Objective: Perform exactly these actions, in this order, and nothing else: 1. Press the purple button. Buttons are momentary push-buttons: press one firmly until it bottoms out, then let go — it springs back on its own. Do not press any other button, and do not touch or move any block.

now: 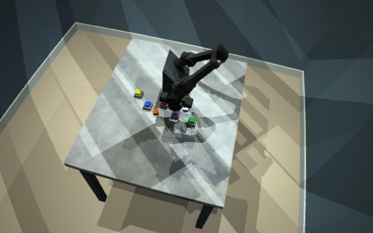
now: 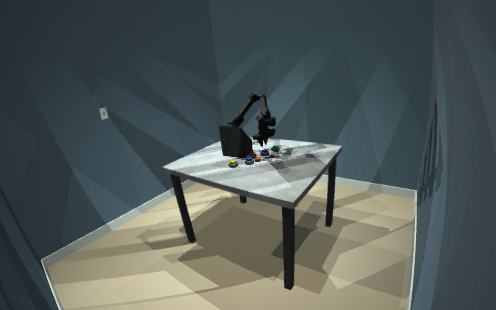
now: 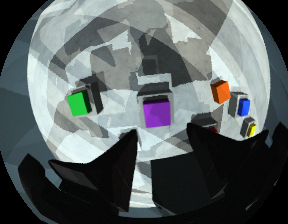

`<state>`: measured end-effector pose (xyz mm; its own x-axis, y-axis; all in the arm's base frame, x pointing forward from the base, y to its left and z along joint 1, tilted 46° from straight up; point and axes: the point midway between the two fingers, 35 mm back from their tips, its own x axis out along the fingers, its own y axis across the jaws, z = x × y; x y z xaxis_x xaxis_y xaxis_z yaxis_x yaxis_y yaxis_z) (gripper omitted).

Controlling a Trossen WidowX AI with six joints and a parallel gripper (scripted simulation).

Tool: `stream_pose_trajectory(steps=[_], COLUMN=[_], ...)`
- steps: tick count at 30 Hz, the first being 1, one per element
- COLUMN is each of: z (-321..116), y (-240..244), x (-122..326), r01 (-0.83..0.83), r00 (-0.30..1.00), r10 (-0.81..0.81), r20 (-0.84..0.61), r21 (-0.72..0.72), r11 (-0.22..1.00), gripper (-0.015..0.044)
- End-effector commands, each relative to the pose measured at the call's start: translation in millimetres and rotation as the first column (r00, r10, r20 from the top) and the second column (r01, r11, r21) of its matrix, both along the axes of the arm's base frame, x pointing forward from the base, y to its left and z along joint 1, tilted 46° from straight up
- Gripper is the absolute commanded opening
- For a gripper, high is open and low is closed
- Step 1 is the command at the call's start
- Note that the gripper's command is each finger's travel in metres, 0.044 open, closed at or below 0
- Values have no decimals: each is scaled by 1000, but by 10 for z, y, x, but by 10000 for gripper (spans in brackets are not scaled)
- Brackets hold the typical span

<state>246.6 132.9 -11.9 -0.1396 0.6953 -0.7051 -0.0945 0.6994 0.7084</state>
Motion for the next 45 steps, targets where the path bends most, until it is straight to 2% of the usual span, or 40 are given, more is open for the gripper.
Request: stream_pose_trajectory(steps=[1, 4, 45], z=[-48, -48, -292], y=[56, 56, 303], x=[-10, -10, -60], r01=[9, 9, 9], r00=[1000, 1000, 1000], r10=[-9, -9, -9], r20=[1, 1, 0], r21=[7, 7, 9], r11=[1000, 1000, 1000], gripper=[85, 20, 20])
